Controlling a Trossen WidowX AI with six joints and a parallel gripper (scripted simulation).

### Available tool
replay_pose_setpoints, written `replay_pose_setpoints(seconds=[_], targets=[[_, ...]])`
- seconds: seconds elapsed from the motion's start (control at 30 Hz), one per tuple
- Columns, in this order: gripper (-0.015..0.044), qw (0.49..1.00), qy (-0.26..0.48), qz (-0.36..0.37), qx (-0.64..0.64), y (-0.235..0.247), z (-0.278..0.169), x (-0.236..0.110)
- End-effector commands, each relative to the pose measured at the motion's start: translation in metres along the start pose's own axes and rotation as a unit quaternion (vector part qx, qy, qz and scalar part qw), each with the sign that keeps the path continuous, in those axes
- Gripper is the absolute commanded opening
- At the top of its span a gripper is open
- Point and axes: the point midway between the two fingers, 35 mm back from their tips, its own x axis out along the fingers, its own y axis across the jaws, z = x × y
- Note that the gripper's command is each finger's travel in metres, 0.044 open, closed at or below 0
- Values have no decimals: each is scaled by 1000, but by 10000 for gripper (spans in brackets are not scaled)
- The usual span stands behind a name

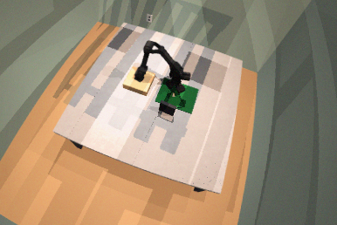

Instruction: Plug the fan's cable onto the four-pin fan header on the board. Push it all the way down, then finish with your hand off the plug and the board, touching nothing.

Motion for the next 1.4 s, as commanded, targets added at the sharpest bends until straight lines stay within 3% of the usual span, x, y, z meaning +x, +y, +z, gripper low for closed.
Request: replay_pose_setpoints(seconds=[0.0, 0.43, 0.9, 1.37], targets=[[0, 1000, 2, 0, -2, 0, -5, -14], [0, 1000, -1, -1, -12, -1, -9, -42], [0, 969, -35, -12, -244, -1, -14, -41], [0, 882, -63, -37, -465, -1, -19, -40]])
